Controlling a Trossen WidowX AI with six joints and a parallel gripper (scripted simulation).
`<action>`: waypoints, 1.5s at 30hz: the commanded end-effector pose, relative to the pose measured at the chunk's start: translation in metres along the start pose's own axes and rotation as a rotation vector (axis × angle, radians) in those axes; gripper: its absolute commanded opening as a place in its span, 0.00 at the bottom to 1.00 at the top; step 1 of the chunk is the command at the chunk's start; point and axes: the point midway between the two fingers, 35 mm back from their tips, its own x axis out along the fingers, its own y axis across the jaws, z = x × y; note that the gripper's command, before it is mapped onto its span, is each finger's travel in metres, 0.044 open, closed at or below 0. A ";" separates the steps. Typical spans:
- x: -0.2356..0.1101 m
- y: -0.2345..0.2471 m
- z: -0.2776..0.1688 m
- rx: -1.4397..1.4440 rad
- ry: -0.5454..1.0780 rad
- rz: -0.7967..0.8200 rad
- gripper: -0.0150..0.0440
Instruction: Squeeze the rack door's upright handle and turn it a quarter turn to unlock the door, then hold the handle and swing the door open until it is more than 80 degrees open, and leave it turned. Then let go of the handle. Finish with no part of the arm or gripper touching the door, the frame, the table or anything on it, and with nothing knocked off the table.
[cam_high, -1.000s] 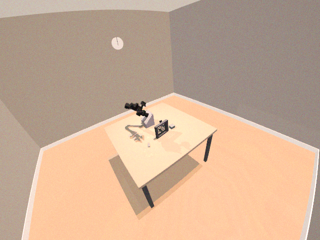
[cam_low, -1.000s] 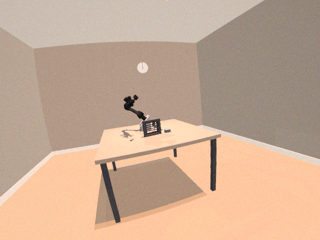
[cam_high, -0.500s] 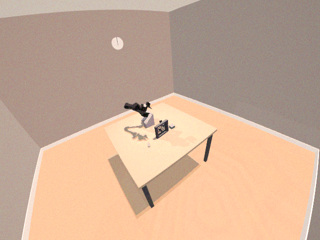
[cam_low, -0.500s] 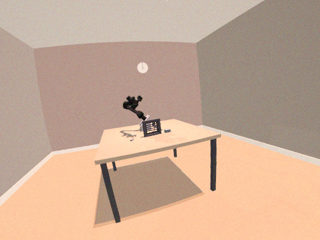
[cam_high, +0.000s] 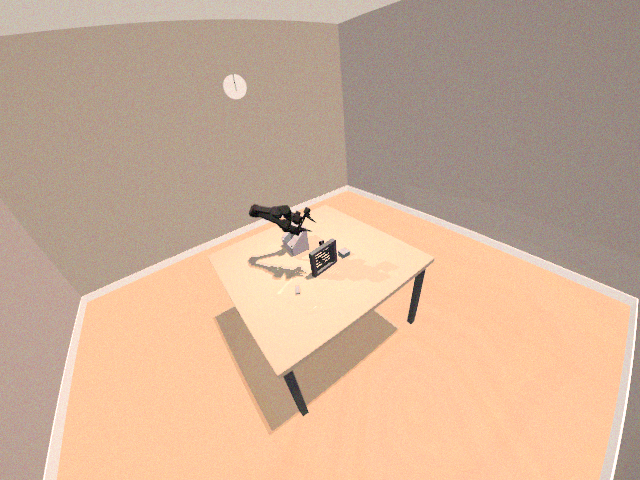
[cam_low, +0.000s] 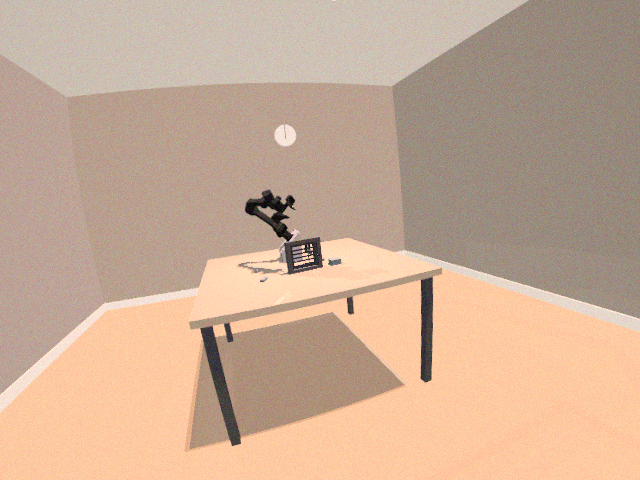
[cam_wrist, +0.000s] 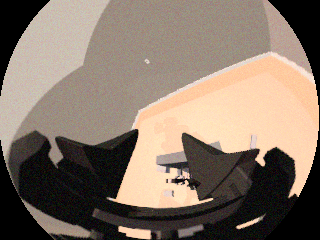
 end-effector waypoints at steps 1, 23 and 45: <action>0.013 0.001 -0.014 0.000 0.095 -0.039 0.74; 0.054 0.000 -0.099 -0.089 0.581 -0.301 0.74; 0.059 -0.009 -0.159 -0.312 0.944 -0.624 0.74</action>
